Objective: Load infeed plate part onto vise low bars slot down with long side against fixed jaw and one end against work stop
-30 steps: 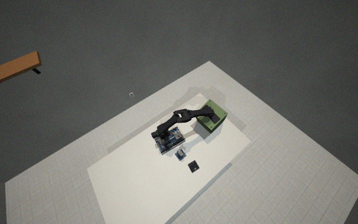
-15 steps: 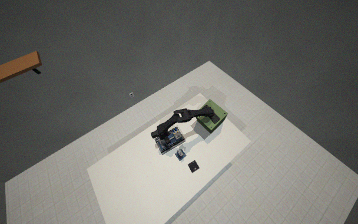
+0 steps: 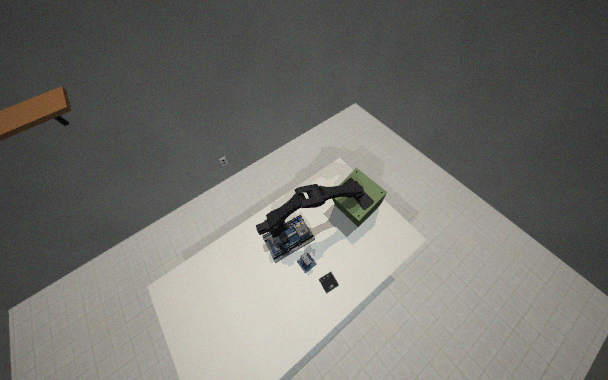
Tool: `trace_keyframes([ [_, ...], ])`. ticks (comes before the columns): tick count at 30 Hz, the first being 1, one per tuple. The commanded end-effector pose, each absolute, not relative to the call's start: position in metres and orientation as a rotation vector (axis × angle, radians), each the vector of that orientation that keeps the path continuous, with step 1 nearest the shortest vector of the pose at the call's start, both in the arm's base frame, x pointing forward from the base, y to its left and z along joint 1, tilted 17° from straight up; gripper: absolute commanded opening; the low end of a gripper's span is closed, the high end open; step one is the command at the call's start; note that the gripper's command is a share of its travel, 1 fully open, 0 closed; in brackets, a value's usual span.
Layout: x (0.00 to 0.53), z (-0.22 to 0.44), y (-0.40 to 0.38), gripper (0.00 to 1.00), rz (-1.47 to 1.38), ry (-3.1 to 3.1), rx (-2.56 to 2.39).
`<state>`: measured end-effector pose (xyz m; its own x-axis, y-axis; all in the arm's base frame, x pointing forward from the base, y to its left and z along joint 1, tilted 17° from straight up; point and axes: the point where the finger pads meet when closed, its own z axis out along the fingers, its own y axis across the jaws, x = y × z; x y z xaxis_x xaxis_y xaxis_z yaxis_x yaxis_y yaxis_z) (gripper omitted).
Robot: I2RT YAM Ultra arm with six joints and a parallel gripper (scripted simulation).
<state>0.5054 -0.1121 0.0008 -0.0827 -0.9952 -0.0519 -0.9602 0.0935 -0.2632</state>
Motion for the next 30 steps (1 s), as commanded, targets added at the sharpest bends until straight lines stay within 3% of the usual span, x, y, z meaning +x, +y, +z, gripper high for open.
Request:
trace_keyframes([
  [1,0.515,0.029,-0.118,0.0,-0.302,2.113,-1.928],
  [30,0.517,0.006,-0.114,0.0,-0.282,2.117,-1.938],
])
